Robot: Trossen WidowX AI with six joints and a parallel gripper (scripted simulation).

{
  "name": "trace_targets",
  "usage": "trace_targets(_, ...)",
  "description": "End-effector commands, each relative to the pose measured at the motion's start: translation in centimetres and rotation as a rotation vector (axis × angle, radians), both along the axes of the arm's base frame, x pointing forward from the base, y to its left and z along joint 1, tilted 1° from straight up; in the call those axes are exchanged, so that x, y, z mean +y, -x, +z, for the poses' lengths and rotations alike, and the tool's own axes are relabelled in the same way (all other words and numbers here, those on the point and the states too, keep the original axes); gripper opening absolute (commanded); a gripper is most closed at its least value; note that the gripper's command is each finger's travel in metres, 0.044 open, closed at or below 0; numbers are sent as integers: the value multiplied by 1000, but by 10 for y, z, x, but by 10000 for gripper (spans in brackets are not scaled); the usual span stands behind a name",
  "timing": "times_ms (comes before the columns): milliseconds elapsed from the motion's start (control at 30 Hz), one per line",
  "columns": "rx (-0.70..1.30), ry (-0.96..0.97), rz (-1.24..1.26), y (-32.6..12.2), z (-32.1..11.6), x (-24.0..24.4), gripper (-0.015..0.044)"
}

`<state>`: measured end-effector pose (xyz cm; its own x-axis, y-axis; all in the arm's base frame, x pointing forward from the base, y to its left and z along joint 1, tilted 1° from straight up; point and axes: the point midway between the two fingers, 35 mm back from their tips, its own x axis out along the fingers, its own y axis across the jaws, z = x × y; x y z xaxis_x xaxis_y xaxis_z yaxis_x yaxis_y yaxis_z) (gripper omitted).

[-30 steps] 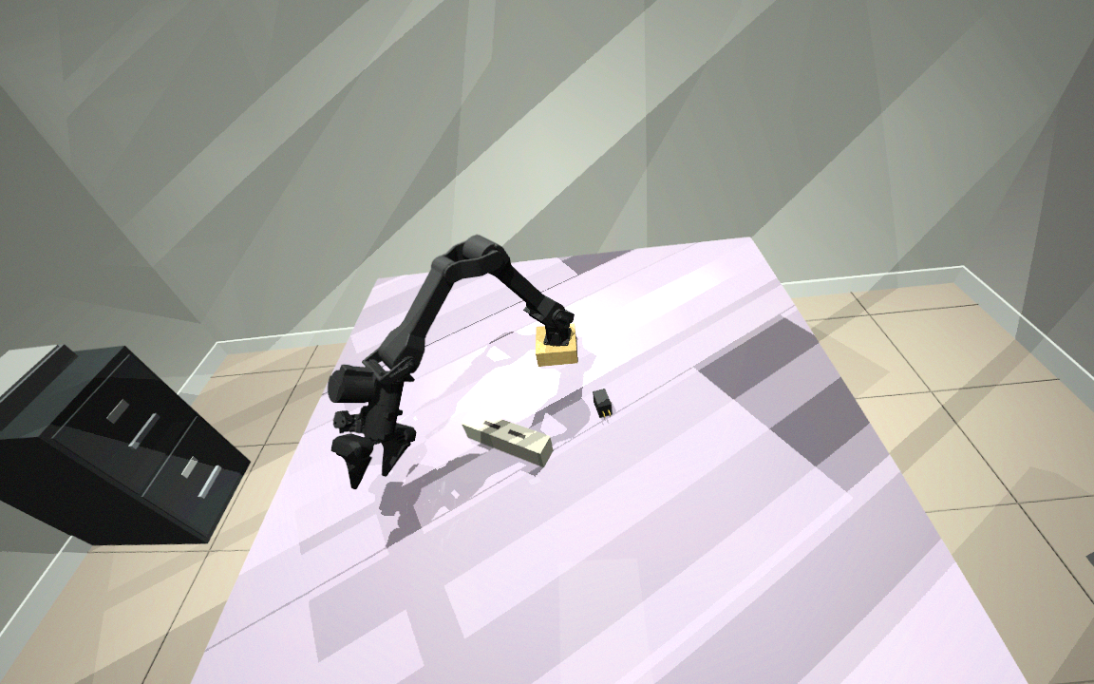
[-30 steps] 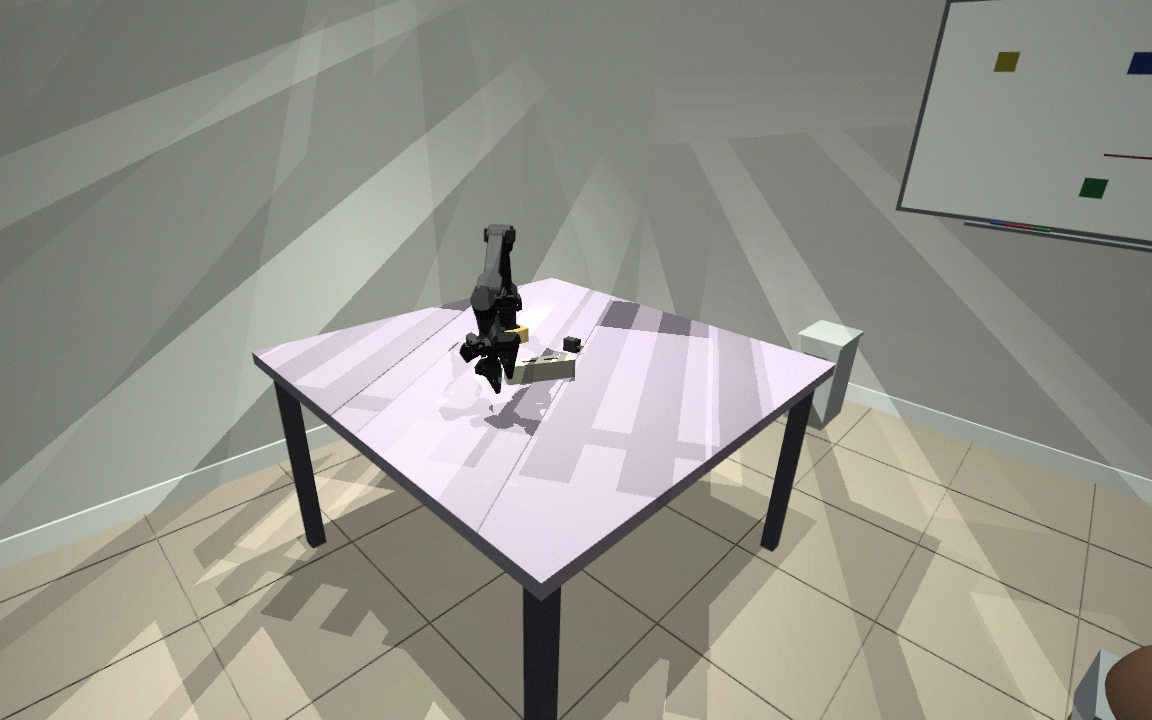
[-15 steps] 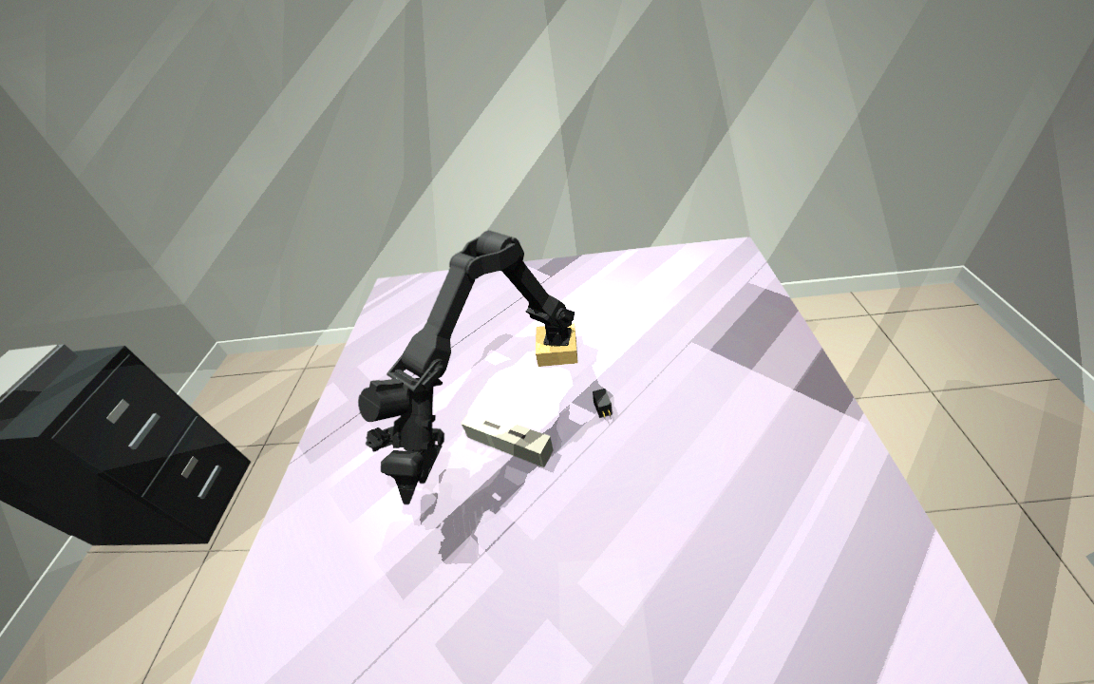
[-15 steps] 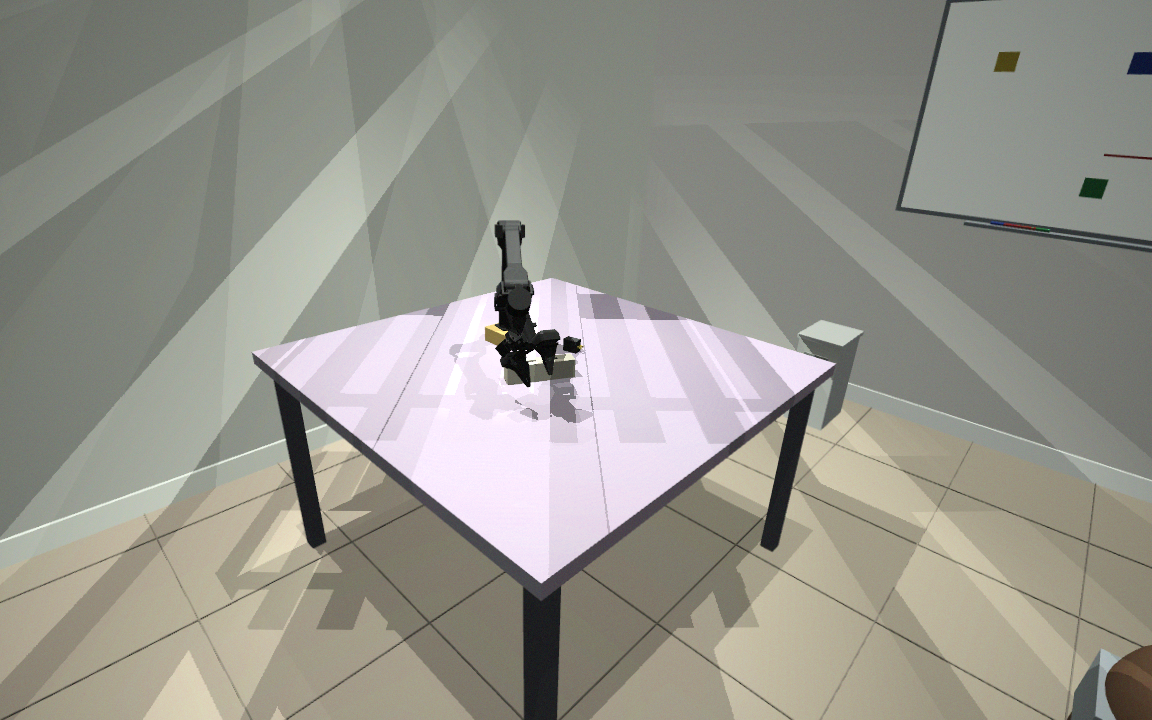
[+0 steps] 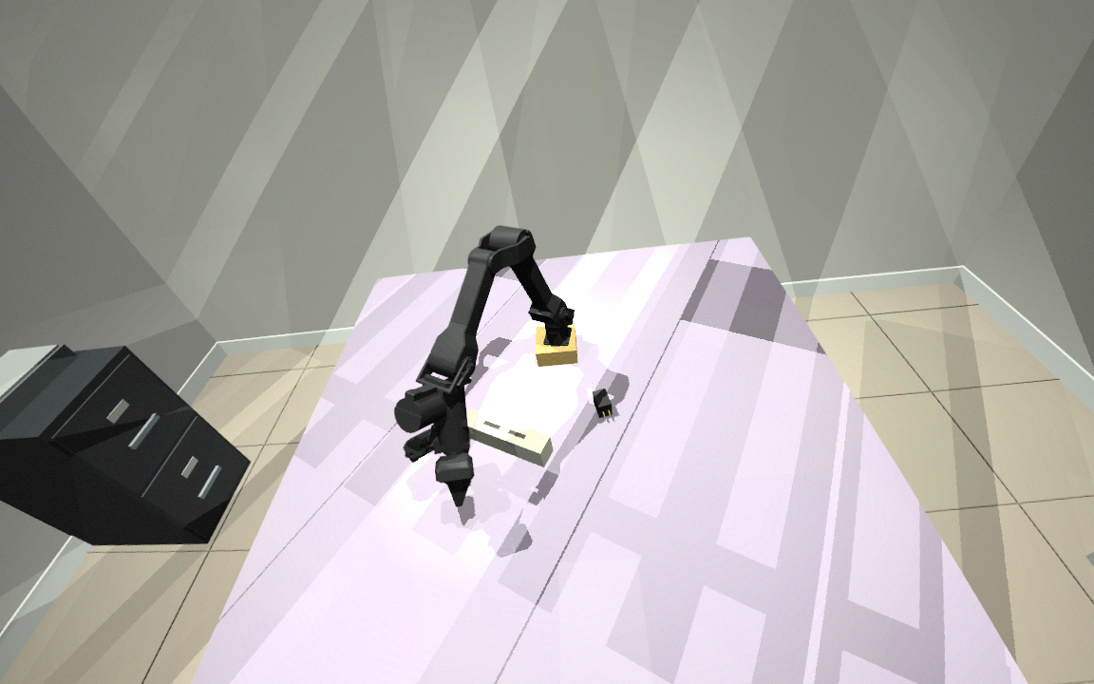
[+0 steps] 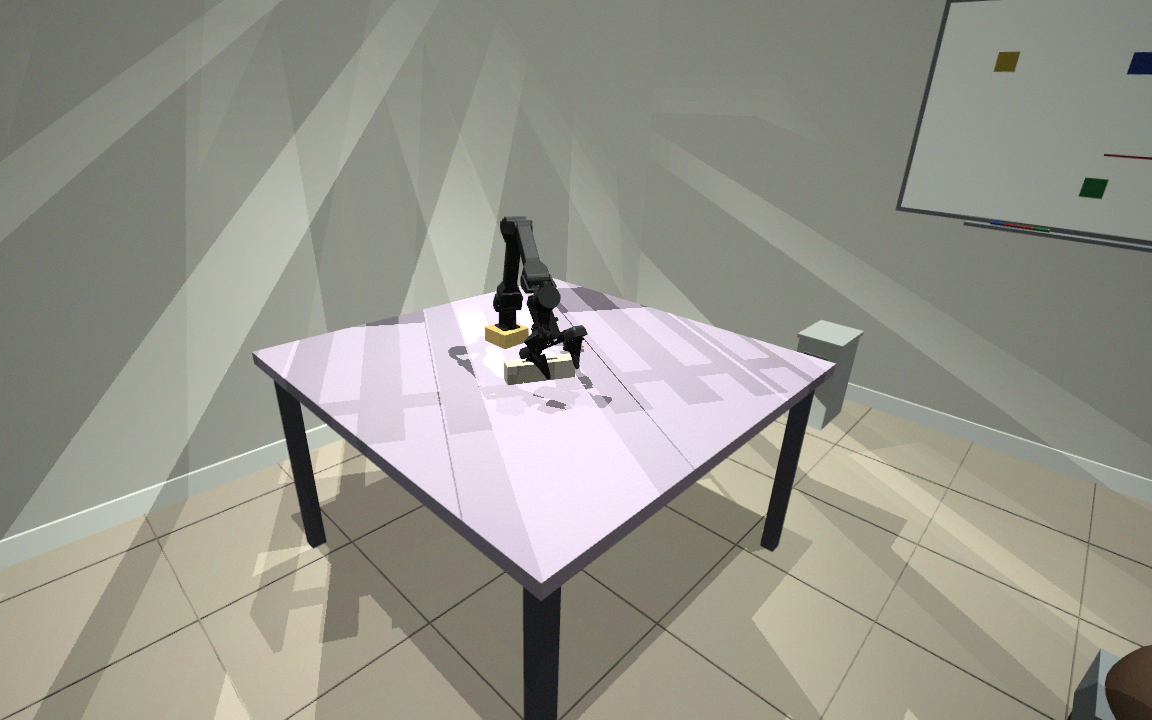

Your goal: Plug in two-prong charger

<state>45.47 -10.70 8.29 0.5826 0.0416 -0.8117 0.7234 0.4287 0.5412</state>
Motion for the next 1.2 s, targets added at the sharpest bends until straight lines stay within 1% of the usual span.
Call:
trace_targets(0,22,27,69,6,1,21,440)
trace_targets(533,142,116,338,46,-5,97,440)
trace_targets(1167,276,232,676,111,-12,167,440)
